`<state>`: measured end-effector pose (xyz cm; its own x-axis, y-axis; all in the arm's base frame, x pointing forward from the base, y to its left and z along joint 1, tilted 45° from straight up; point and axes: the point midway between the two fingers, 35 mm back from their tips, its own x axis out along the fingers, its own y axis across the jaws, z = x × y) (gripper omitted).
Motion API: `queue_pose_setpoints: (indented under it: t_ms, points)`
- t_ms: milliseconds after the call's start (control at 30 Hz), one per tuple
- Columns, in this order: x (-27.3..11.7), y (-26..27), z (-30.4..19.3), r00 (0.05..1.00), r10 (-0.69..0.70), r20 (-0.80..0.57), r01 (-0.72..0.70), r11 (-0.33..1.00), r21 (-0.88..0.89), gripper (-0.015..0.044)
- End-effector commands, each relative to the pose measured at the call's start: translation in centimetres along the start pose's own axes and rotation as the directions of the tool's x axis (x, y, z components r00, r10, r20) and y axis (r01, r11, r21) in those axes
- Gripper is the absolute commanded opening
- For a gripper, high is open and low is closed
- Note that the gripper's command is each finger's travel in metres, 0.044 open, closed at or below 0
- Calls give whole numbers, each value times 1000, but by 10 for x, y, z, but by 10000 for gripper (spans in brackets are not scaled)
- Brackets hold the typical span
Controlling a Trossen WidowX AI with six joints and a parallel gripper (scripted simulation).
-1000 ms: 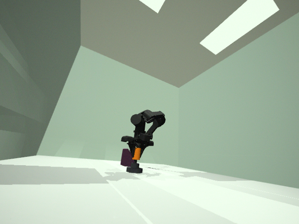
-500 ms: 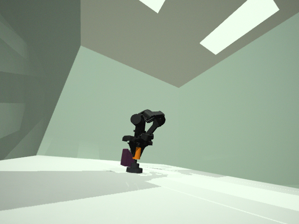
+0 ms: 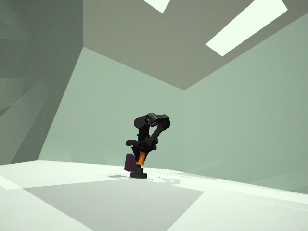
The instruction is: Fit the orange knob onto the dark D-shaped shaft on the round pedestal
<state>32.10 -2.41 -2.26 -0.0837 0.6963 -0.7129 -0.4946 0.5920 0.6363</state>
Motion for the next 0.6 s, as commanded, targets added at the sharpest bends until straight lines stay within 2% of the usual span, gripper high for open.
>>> queue_pose_setpoints:
  t_ms: [0, 567]
  points:
    - [-2, -2, 3, 1000, -4, 3, 4, 1000, -7, 0]
    - [0, 1, 1, 1000, -4, 3, 4, 1000, -7, 0]
